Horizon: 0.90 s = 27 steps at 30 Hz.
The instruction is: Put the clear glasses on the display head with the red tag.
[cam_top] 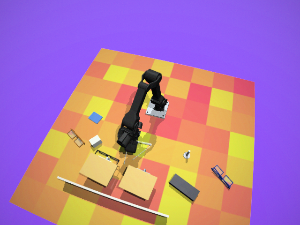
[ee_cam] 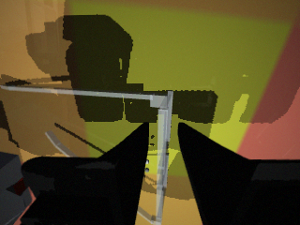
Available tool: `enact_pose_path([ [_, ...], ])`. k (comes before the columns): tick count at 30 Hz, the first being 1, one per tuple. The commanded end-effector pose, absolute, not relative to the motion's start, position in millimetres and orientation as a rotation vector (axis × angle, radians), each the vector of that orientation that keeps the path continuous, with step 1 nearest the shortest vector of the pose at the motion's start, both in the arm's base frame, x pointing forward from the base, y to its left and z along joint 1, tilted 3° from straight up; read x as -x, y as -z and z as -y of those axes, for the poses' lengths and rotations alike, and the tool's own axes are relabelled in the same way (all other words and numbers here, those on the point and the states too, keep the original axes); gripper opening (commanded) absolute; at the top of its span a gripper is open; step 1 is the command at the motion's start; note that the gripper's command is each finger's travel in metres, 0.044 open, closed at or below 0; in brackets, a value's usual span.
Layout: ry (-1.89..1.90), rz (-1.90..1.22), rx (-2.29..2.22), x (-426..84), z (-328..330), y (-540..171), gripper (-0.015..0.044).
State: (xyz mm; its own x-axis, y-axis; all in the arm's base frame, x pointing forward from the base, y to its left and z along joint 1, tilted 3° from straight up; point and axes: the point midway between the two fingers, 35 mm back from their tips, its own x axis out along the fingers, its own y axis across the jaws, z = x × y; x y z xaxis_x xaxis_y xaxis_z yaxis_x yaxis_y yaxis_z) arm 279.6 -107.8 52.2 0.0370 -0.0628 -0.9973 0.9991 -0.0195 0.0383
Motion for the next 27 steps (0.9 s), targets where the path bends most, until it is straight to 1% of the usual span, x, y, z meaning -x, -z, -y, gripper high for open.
enact_pose_path([
  [1,1.223,-1.125,-1.191,-281.5,108.2,-51.6,0.012],
  [7,1.223,-1.125,-1.191,-284.7,108.3,-51.7,0.012],
  [8,1.225,-1.13,-1.193,-281.5,107.4,-50.9,0.0094],
  [22,1.225,-1.13,-1.193,-281.5,107.4,-50.9,0.0],
  [27,1.224,-1.13,-1.193,-282.0,107.4,-53.6,0.0],
])
